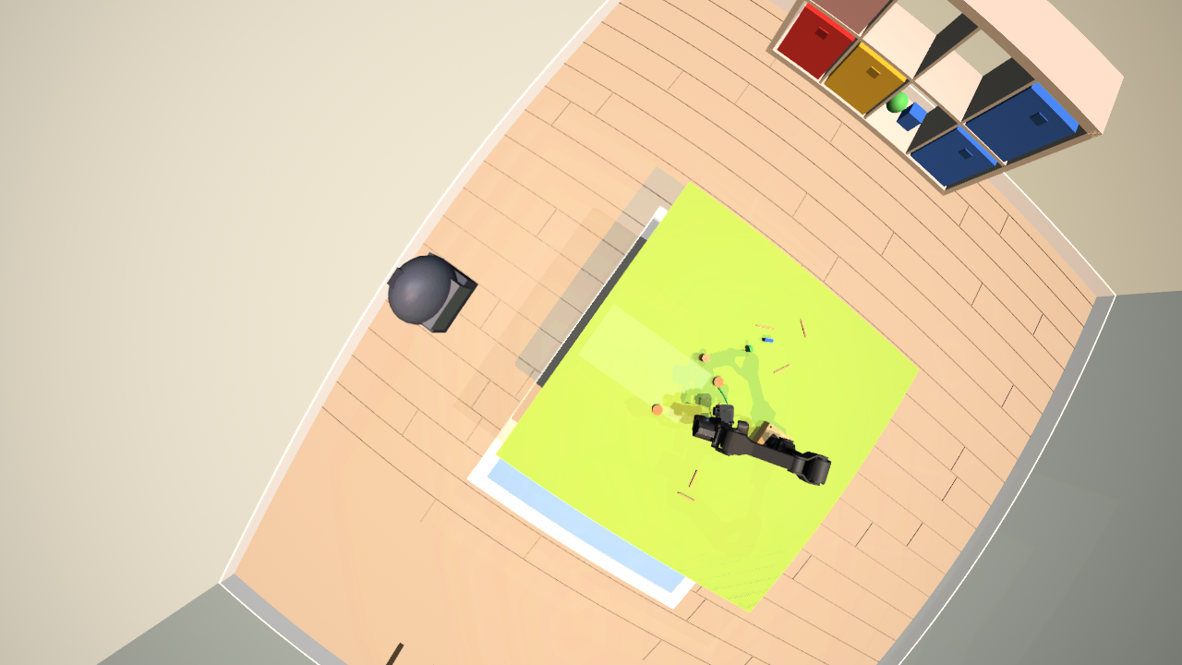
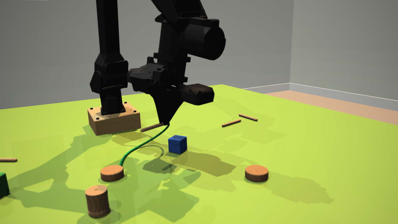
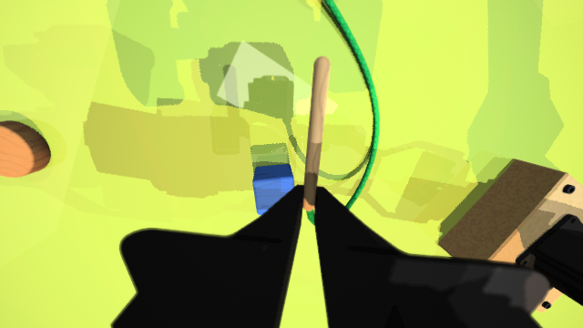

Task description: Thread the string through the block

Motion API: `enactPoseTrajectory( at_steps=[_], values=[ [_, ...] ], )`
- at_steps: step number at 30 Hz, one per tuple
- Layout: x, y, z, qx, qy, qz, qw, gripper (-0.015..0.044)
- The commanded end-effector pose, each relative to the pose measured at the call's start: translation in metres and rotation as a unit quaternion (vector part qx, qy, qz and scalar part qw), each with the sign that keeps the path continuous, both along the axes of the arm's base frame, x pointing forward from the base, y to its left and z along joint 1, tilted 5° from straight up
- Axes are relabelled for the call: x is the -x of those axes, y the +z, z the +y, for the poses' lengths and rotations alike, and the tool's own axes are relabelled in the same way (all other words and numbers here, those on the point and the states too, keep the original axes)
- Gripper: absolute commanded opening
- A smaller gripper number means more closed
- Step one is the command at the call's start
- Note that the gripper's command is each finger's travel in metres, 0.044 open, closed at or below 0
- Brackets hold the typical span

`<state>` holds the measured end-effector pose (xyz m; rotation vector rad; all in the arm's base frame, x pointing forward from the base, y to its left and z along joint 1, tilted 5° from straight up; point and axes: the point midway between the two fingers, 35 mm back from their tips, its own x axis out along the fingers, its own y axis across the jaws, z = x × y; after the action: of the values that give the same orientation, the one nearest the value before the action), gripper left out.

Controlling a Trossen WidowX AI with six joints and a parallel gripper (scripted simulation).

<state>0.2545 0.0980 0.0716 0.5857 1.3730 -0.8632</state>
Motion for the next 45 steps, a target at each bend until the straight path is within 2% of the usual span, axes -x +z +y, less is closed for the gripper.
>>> enactPoseTrajectory(
  at_steps=[1,23,45],
  values=[
    [-0.004,-0.001,-0.004,0.007,-0.044,-0.003,0.999,0.0],
    [-0.021,0.001,-0.026,0.031,-0.308,-0.04,0.95,0.0],
    [-0.036,0.003,-0.051,0.059,-0.548,-0.08,0.83,0.0]
  ],
)
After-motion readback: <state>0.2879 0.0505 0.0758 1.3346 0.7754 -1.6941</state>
